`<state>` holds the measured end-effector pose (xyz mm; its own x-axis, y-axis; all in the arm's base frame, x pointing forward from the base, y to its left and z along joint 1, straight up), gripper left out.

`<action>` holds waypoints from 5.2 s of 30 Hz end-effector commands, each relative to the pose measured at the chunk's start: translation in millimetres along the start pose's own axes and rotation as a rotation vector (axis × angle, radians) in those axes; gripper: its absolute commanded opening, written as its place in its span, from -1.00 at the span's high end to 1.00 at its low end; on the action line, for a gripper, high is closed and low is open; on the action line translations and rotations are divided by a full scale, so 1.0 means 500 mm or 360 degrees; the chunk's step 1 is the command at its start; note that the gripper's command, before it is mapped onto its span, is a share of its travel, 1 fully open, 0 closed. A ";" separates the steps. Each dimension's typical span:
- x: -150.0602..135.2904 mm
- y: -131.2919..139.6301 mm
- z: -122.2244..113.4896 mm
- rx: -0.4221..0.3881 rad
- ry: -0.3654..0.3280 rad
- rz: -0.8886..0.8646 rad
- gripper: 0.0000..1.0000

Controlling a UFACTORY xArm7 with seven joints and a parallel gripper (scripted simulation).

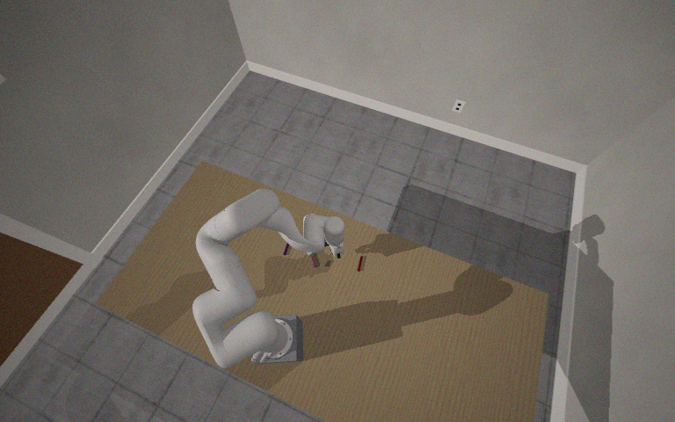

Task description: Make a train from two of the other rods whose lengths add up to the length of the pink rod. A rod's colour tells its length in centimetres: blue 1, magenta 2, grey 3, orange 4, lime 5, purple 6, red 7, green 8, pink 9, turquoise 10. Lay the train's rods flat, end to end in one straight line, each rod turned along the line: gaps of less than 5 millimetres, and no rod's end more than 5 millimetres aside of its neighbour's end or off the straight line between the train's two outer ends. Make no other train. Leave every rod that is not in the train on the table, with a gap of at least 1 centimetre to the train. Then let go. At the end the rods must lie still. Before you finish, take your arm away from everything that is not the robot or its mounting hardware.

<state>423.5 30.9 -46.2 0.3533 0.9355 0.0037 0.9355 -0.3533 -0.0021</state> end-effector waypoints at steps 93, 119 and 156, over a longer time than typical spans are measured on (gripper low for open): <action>-0.237 -0.044 0.091 -0.0007 0.0003 0.1554 0.92; -0.237 -0.044 0.095 -0.0006 0.0003 0.1554 0.92; -0.235 -0.044 0.095 -0.0006 0.0003 0.1554 0.92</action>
<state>360.5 -70.6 -95.2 0.9727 0.2319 0.0010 0.2319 -0.9727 -0.0031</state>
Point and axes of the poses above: the point where the finger pads meet when closed, its own z axis out along the fingers, its own x axis across the jaws, y = z × x, the point moved 10 cm from there along -z, back along the fingers, and after that the axes turned 15 degrees about -z, right-handed, at the moved point
